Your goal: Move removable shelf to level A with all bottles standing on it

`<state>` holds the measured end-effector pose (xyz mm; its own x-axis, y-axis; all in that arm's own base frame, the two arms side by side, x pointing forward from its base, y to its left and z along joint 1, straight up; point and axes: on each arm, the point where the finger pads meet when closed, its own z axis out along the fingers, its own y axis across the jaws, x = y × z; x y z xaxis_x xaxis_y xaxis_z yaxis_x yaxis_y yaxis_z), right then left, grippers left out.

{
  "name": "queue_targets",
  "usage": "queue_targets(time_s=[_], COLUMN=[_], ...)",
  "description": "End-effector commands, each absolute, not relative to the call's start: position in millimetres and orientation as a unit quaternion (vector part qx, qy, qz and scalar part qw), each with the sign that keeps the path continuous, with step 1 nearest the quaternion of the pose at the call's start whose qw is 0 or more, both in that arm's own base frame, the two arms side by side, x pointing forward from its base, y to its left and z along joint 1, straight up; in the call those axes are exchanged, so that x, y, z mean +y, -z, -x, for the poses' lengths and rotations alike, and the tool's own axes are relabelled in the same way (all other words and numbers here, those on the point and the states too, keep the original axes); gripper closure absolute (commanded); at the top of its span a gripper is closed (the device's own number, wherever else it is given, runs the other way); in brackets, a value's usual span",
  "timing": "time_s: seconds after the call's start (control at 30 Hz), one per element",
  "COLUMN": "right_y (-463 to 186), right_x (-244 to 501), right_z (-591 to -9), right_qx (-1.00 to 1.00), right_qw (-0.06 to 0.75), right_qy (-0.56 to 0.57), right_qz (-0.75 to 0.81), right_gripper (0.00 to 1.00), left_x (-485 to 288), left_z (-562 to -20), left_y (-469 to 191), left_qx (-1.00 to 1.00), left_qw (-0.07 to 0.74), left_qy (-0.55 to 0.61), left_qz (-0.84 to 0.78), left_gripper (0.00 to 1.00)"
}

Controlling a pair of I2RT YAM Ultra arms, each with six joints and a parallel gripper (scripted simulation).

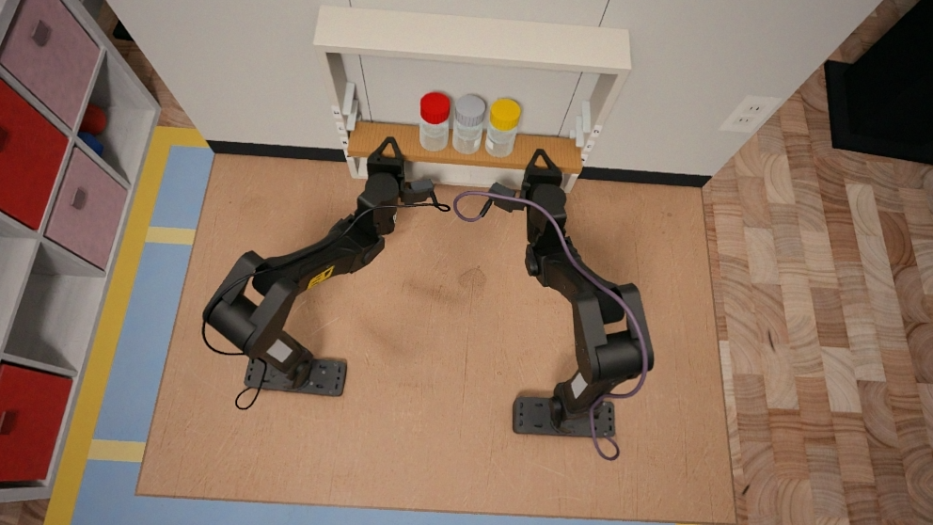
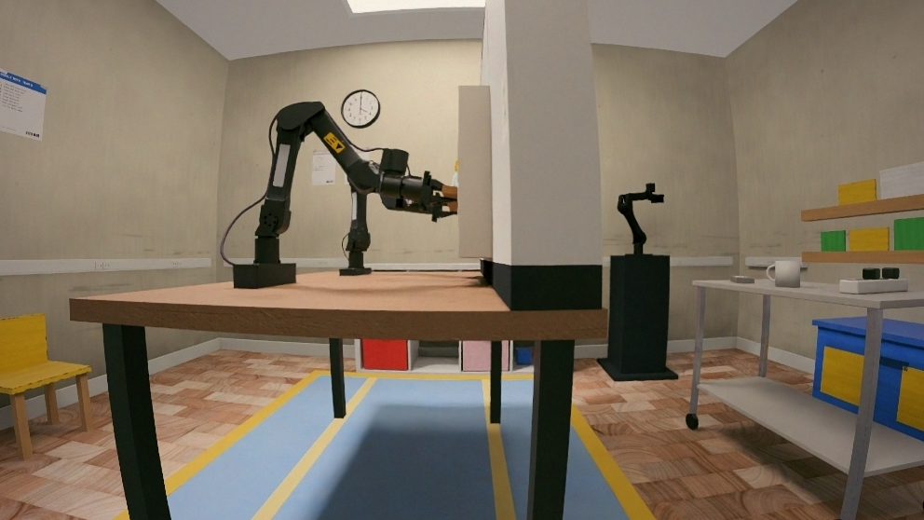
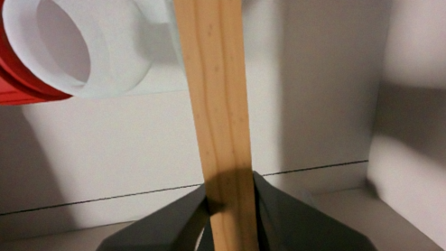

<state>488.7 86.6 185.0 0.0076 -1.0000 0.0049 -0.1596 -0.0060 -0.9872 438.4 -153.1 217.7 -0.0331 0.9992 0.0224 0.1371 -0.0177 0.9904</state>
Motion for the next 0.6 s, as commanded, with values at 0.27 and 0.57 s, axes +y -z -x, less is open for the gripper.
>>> queue_targets(time_s=[0.27, 0.57], right_y=[-242.5, -240.8], right_x=[85.5, 85.5], right_z=[-476.0, -464.6], right_qx=[0.500, 0.500], right_qw=[0.500, 0.500], right_qy=[0.500, 0.500], right_qz=[0.500, 0.500], right_gripper=[1.00, 1.00], left_x=[-152.6, -153.1], left_z=[-424.9, -413.5], left_y=[-262.4, -259.2], left_qx=[0.510, 0.510], left_qw=[0.490, 0.490], left_qy=[-0.510, -0.510], left_qz=[-0.490, -0.490], left_gripper=[1.00, 1.00])
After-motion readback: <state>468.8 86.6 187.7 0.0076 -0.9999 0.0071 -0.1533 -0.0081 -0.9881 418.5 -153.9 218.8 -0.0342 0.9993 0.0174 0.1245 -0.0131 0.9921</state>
